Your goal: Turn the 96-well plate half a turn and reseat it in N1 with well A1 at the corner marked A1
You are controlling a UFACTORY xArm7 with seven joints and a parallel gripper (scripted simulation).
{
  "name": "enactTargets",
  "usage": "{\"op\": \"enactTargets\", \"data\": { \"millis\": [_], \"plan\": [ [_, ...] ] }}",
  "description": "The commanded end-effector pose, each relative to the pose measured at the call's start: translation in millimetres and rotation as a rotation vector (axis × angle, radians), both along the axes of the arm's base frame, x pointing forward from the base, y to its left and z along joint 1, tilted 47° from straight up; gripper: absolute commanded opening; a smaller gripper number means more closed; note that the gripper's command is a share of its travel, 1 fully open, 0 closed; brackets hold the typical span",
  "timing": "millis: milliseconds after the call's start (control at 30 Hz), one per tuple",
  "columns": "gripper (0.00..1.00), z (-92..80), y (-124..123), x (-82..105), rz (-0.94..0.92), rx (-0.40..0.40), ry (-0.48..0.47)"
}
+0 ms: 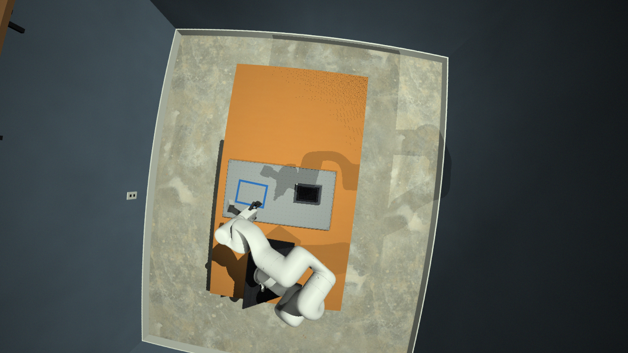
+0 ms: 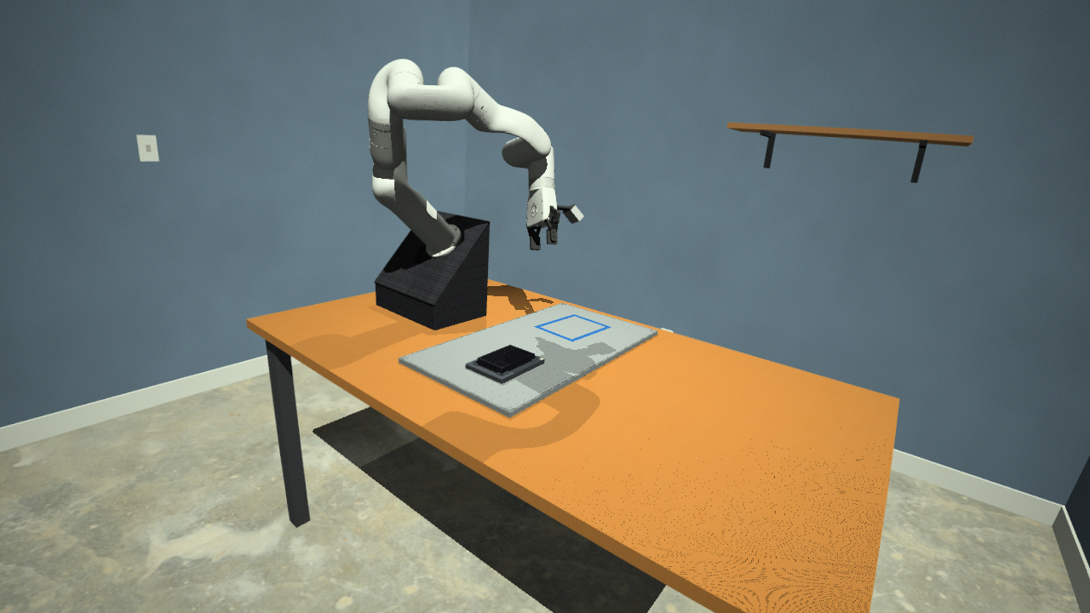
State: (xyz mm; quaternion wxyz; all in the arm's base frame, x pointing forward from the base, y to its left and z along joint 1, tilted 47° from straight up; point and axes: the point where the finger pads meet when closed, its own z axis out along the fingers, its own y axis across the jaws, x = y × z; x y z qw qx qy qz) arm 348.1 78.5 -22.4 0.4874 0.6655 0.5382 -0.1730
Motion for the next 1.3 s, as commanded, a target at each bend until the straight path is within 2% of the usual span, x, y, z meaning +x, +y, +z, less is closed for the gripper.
{"op": "enactTargets", "data": {
  "millis": [0,400,500,667,733,1000,1067,1200,1267],
  "plan": [
    [1.00,1.6,-7.0,9.9,-0.062,0.050,-0.084],
    [1.00,7.2,-34.2,32.7,-0.312,0.186,-0.365],
    [1.00,7.2,-34.2,32.7,-0.324,0.192,-0.378],
    [1.00,11.6,-53.9,46.4,-0.430,0.240,-0.498],
    [1.00,11.6,-53.9,46.4,-0.472,0.258,-0.546],
    [1.00,17.8,-79.5,61.5,-0.633,0.320,-0.732],
    [1.00,17.8,-79.5,61.5,-0.633,0.320,-0.732],
    [1.00,22.2,-97.0,70.2,-0.718,0.348,-0.831],
    [1.00,22.5,-98.1,70.8,-0.761,0.362,-0.880]
  ]
}}
